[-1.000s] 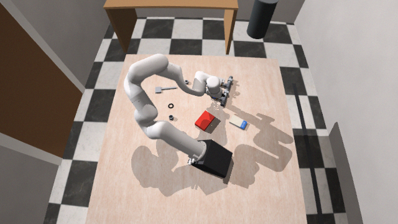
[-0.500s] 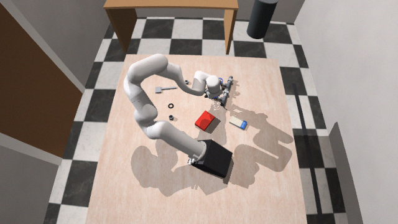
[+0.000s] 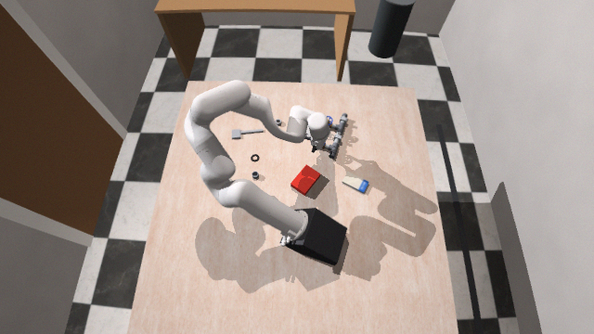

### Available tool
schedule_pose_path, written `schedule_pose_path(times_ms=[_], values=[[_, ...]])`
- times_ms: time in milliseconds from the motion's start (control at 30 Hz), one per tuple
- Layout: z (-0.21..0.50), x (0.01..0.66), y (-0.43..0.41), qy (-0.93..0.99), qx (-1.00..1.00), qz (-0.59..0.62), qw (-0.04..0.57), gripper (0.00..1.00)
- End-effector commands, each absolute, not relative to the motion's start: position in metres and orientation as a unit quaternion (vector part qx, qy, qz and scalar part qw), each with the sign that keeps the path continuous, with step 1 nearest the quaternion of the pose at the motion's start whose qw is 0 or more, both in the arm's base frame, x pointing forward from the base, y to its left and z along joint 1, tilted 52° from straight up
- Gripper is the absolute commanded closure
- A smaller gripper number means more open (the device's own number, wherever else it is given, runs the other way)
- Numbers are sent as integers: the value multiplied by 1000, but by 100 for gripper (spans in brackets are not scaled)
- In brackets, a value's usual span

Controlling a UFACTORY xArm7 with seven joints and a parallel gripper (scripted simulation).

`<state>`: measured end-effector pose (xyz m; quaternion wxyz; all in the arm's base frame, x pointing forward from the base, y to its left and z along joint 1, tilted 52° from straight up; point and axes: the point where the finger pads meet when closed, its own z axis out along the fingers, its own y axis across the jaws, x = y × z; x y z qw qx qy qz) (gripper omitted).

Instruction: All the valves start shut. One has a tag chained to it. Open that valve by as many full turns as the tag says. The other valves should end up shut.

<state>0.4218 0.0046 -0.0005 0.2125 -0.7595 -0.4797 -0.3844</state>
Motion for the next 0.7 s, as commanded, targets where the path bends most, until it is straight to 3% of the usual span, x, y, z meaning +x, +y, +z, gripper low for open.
schedule_pose_path(times_ms=[0, 67, 433, 467, 667], values=[[0, 423, 3, -555, -699, -423, 160, 100], [0, 423, 3, -595, -660, -439, 131, 100], [0, 423, 3, -615, -642, -443, 117, 100], [0, 423, 3, -615, -642, -443, 117, 0], [0, 423, 3, -615, -642, -443, 117, 0]])
